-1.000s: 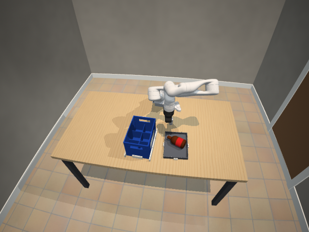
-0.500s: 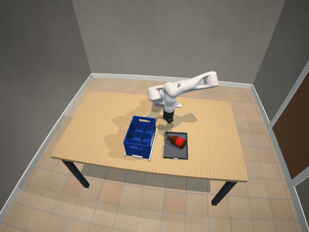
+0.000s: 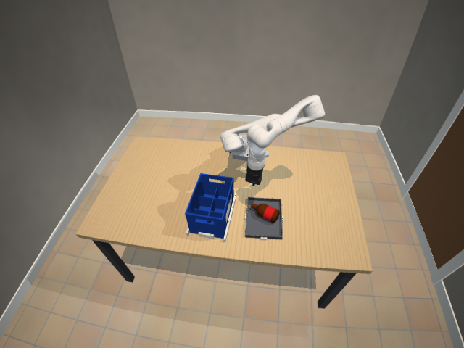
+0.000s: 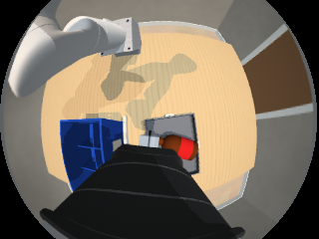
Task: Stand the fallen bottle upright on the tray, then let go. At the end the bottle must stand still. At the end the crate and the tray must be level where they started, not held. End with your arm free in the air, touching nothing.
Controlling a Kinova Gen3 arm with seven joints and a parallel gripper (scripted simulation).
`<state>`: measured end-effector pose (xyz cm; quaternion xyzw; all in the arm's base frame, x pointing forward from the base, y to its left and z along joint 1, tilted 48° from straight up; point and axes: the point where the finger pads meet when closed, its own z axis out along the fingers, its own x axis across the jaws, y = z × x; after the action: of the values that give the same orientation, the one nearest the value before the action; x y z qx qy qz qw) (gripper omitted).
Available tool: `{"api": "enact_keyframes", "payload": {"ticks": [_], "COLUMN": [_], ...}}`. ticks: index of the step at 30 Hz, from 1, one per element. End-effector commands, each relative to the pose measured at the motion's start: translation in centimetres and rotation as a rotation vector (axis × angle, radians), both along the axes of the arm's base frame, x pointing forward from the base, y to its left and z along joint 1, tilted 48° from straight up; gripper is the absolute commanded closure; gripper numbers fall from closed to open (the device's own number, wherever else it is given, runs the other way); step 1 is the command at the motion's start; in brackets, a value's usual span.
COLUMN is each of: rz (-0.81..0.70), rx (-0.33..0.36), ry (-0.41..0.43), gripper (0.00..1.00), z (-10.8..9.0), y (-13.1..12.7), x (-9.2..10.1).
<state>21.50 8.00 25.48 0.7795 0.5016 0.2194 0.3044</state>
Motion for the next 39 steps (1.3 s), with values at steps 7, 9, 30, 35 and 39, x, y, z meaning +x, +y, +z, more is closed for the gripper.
{"api": "enact_keyframes", "payload": {"ticks": [7,9,30,35,39], "rz": [0.288,0.354,0.83,0.863,0.91], "rx": [-0.244,-0.307,-0.768,-0.802,-0.85], "ry": [0.072,0.092,0.218,0.226,0.236], "gripper": [1.0,1.0,1.0,1.0,1.0], "z": [0.7,0.8,1.9,2.0,2.1], "y": [0.1,0.1,1.0,1.1,1.3], "x": [0.6,0.7,2.2,2.3,2.6]}}
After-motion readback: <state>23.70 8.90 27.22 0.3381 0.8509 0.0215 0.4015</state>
